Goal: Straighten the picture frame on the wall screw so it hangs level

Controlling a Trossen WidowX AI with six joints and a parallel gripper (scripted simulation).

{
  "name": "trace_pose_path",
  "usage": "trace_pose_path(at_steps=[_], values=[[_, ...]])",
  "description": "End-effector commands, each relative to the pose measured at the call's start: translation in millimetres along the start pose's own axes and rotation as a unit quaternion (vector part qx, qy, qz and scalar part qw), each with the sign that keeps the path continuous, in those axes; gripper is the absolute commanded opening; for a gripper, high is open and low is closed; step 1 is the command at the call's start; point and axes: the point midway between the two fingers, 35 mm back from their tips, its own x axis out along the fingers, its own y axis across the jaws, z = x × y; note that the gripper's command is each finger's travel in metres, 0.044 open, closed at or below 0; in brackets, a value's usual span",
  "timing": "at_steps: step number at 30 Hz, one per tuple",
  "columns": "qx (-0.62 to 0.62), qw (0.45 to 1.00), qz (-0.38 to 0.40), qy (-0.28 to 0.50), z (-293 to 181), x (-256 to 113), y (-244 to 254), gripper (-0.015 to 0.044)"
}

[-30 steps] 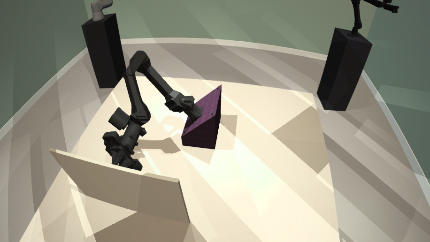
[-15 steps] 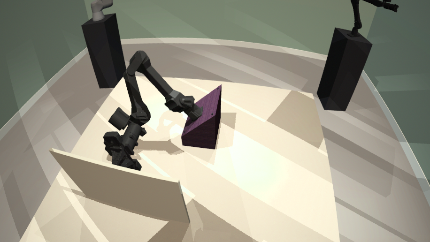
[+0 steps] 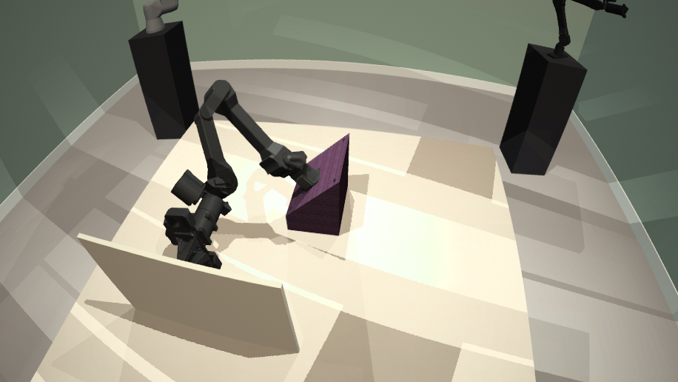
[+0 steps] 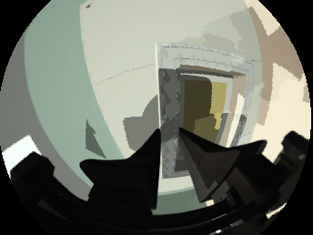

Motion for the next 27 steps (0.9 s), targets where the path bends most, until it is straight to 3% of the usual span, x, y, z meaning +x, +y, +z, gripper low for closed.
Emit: trace_pose_path(at_steps=[1, 27], values=[[-0.009, 1.0, 0.0, -0.001, 0.1, 0.0, -0.1, 0.0], [-0.082, 0.997, 0.0, -0.002, -0.3, 0.0, -0.1, 0.0]])
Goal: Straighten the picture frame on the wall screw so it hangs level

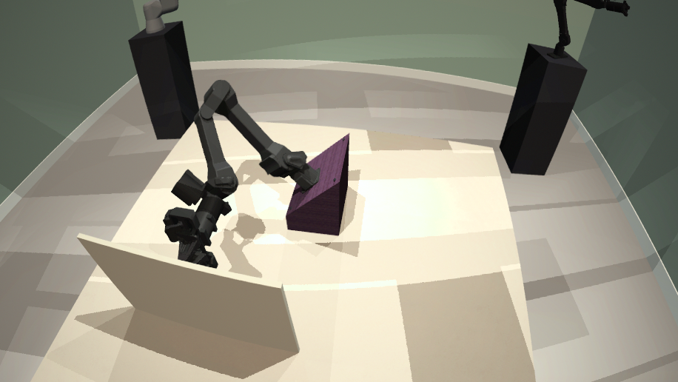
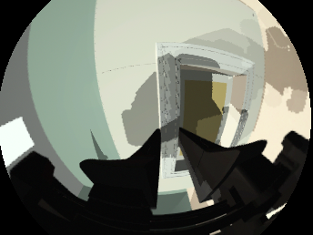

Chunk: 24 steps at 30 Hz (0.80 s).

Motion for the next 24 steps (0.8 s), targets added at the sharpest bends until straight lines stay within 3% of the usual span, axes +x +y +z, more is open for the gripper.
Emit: trace_pose_path(at_steps=[1, 4, 14, 19, 24], values=[[-0.011, 1.0, 0.0, -0.001, 0, 0, 0, 0.0], [-0.026, 1.0, 0.0, -0.001, 0, 0, 0, 0.0], [-0.013, 1.0, 0.0, 0.0, 0, 0, 0, 0.026], [-0.004, 1.0, 0.0, 0.0, 2, -6, 0, 0.026], [0.061, 0.998, 0.001, 0.001, 8, -52, 1, 0.026]])
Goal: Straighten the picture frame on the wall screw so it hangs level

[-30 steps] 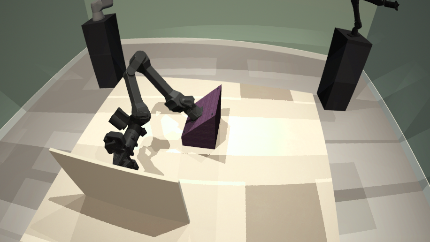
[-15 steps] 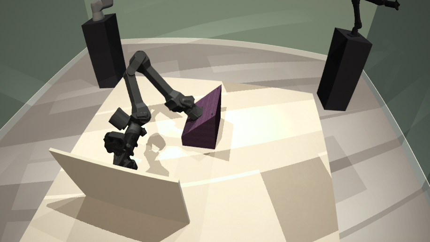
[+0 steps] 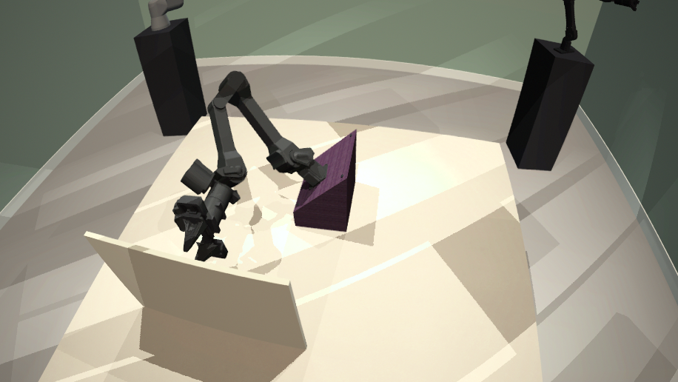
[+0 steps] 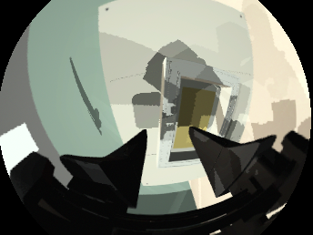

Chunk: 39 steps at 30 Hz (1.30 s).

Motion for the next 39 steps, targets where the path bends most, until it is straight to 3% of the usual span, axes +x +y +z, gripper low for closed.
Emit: trace_pose_path(at_steps=[1, 6, 13, 27, 39], values=[[0.049, 0.999, 0.002, 0.0, 1, -35, 0, 0.026], [0.108, 0.994, 0.003, 0.002, -5, -72, -5, 0.026], [0.096, 0.995, 0.003, -0.001, 1, -73, 1, 0.026], [0.109, 0.994, 0.001, 0.003, -3, -155, 34, 0.026], [0.11, 0.994, 0.001, 0.003, -5, -159, 35, 0.026]])
